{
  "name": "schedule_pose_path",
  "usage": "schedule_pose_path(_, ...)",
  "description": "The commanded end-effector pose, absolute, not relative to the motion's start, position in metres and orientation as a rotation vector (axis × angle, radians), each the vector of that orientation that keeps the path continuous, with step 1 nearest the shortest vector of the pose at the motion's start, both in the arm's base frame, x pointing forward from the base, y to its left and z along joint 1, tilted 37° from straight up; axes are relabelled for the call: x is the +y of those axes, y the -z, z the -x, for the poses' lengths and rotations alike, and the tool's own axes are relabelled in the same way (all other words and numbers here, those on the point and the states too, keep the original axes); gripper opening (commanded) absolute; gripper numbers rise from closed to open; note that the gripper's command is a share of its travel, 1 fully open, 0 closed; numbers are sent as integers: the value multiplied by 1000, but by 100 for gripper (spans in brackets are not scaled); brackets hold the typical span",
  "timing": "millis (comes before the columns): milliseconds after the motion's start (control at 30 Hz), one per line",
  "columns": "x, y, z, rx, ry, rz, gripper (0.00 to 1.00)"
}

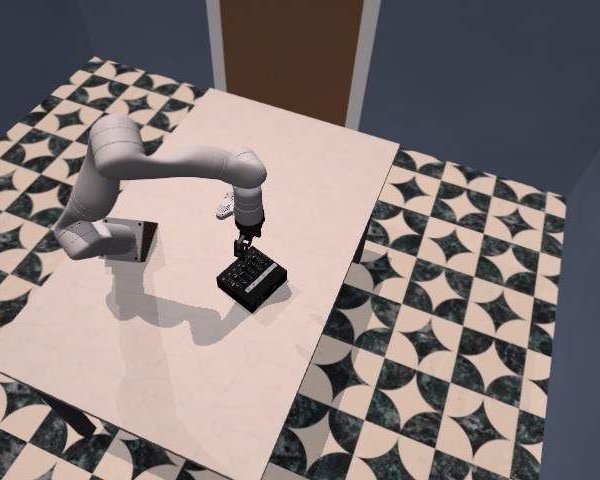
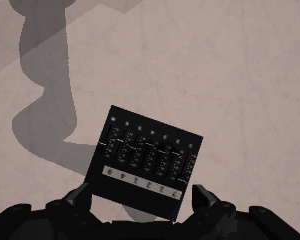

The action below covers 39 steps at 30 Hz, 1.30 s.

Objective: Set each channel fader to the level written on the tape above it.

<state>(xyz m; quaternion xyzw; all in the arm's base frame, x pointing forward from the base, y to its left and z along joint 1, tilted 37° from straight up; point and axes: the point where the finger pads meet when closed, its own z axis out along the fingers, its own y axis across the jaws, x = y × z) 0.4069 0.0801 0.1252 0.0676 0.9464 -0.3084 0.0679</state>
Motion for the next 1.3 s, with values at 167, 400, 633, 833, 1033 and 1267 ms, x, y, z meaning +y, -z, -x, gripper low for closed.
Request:
schedule_pose_path(167, 80, -125, -407, 2857, 930, -184, 100)
schedule_pose_path(400, 80, -123, -406, 2877, 941, -116, 100)
schedule_pose_path(633, 79, -120, -405, 2907, 957, -6, 100)
schedule_pose_path(833, 77, -116, -403, 2938, 972, 128, 100)
schedule_pose_path(1033, 75, -110, -400, 2976, 989, 343, 100)
schedule_pose_path(1267, 73, -105, -398, 3000, 998, 567, 100)
